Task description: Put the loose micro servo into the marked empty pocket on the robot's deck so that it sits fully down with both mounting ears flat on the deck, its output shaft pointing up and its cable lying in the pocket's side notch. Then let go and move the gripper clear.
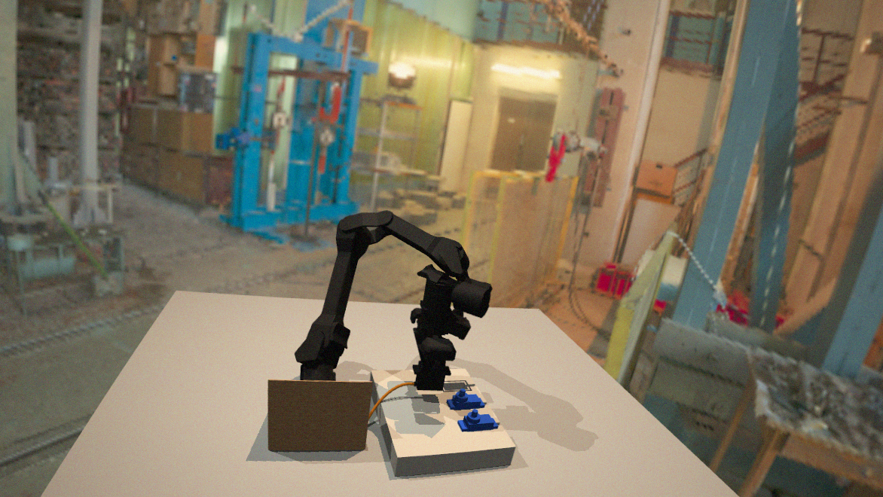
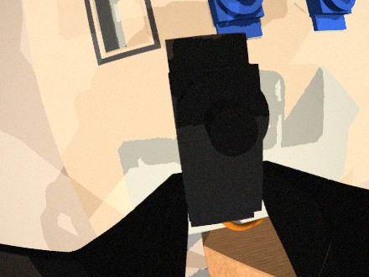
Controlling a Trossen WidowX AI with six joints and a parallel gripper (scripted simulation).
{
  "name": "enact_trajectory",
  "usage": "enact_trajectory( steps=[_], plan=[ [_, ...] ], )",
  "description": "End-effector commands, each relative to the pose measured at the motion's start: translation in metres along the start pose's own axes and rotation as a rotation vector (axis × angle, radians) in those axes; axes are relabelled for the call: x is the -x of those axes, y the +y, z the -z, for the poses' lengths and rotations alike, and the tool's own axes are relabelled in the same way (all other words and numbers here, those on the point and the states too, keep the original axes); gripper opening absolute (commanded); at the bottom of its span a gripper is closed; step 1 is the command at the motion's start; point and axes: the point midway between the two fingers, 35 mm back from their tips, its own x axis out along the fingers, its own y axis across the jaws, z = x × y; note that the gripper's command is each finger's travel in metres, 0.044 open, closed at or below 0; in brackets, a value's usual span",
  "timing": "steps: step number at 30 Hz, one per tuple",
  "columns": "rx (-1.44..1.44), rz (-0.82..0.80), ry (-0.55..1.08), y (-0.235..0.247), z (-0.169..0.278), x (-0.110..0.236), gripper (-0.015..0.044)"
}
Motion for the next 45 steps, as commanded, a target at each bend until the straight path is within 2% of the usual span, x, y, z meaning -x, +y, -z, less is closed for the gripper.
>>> enact_trajectory(
  steps=[1, 11, 45],
  plan=[
    [-0.001, -0.002, -0.006, 0.021, 0.003, 0.001, 0.0000],
    [-0.058, -0.003, -0.007, 0.038, 0.004, 0.001, 0.0000],
    [-1.231, -0.006, -0.004, 0.038, 0.004, 0.001, 0.0000]
  ],
)
